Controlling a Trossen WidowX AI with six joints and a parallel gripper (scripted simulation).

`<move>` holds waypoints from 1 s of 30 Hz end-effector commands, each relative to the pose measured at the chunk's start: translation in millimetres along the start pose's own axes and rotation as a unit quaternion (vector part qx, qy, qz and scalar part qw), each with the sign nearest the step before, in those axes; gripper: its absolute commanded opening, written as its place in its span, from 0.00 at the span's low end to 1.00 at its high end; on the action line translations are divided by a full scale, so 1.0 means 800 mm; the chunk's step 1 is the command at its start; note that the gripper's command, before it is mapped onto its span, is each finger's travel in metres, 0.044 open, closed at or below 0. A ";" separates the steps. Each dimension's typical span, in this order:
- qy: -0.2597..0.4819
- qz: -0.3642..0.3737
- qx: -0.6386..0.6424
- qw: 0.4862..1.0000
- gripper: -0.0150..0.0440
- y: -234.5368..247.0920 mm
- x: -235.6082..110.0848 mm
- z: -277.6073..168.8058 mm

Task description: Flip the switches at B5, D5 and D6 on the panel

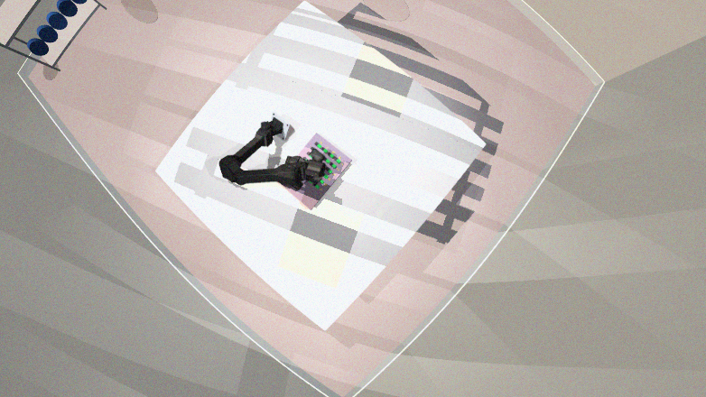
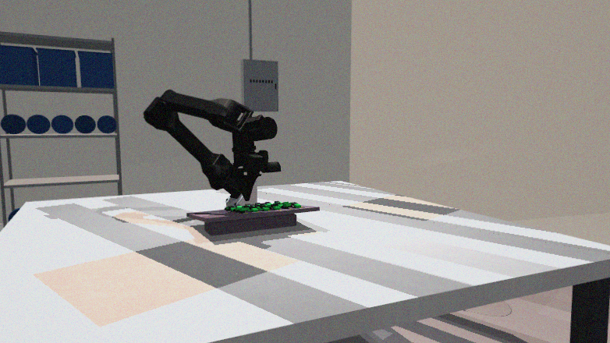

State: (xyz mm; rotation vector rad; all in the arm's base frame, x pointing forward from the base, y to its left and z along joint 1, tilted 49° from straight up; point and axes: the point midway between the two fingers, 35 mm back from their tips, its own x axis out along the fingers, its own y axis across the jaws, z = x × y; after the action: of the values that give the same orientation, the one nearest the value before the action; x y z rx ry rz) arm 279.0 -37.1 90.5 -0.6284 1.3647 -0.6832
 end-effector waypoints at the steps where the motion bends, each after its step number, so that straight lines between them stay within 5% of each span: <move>1: -0.006 -0.001 0.001 1.000 0.25 -0.002 0.002 0.001; 30: -0.006 -0.001 0.001 1.000 0.25 -0.002 0.017 0.001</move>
State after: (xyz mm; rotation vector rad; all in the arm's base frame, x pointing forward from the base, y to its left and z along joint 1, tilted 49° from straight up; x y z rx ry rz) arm 279.9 -47.4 81.9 -0.6280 1.3592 -0.6807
